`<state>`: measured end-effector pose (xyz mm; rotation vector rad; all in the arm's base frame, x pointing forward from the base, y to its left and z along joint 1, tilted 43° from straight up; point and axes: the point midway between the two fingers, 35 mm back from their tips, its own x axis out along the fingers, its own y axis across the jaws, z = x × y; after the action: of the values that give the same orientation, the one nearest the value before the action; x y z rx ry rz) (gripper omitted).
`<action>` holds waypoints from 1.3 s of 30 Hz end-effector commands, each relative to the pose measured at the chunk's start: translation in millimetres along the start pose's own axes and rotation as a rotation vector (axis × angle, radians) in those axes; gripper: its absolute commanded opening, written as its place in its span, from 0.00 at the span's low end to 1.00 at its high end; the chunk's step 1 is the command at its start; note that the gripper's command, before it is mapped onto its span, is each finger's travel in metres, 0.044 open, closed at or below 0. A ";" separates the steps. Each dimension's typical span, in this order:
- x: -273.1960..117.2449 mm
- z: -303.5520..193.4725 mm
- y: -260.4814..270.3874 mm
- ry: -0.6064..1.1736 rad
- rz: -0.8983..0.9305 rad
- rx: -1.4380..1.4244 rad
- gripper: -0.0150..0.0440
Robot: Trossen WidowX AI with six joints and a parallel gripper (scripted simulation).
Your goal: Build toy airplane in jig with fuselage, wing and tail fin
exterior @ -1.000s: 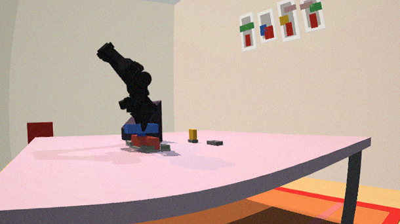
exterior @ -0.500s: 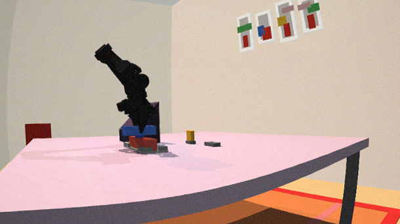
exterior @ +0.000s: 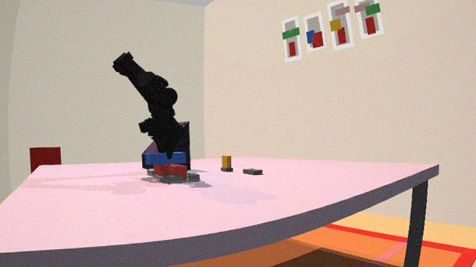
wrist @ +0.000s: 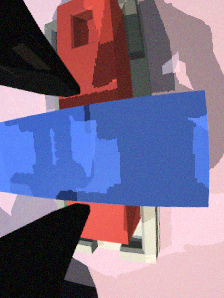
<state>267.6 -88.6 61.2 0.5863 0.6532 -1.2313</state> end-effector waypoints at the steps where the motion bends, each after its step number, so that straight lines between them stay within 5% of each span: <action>1: -0.1 0.2 0.1 0.000 0.000 0.000 0.93; 3: -0.1 0.2 0.1 0.000 0.000 0.000 1.00; 10: -2.3 0.0 0.6 0.001 0.000 0.000 1.00; 17: -84.5 -0.1 1.0 0.009 -0.004 -0.003 1.00; 23: -86.8 -4.0 3.0 0.008 -0.004 -0.020 1.00; 39: -83.4 -3.7 5.3 0.010 0.003 -1.465 1.00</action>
<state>253.5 -29.1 119.6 -0.2284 1.1524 -0.7622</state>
